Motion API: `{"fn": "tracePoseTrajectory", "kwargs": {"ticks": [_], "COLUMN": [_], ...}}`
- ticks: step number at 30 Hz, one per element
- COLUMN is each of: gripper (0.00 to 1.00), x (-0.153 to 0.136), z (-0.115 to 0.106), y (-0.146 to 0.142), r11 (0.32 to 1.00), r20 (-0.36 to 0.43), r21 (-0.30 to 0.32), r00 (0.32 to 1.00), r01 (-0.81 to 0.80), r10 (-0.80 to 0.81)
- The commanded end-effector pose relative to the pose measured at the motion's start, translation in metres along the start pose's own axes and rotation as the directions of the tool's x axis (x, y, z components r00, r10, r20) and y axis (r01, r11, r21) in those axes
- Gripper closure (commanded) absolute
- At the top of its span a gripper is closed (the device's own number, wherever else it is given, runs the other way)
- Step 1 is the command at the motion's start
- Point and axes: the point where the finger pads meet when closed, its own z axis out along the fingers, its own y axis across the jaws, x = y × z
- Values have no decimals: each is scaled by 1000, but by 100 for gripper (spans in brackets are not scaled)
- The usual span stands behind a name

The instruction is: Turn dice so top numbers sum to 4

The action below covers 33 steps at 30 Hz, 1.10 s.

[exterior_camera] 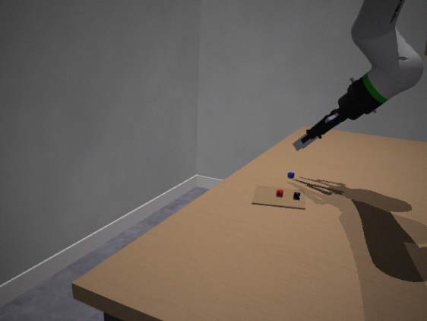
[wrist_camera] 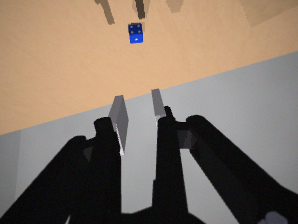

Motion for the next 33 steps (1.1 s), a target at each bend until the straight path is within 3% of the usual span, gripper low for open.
{"fn": "tracePoseTrajectory", "kwargs": {"ticks": [1, 11, 13, 15, 27, 30, 33], "gripper": [81, 81, 81, 81, 81, 81, 81], "x": [-5, -19, -19, -25, -47, -48, -53], "z": [3, 6, 6, 8, 13, 13, 15], "y": [3, 4, 4, 3, 3, 3, 3], "r11": [1000, 1000, 1000, 1000, 1000, 1000, 1000], "r20": [-172, -342, -342, -413, -648, -652, -707], "r21": [-9, -14, -14, -10, -11, -11, -11], "r00": [985, 940, 940, 911, 762, 758, 707], "r01": [-20, -21, -21, -20, -21, -21, -21], "r10": [18, 15, 15, 14, 9, 8, 7]}}
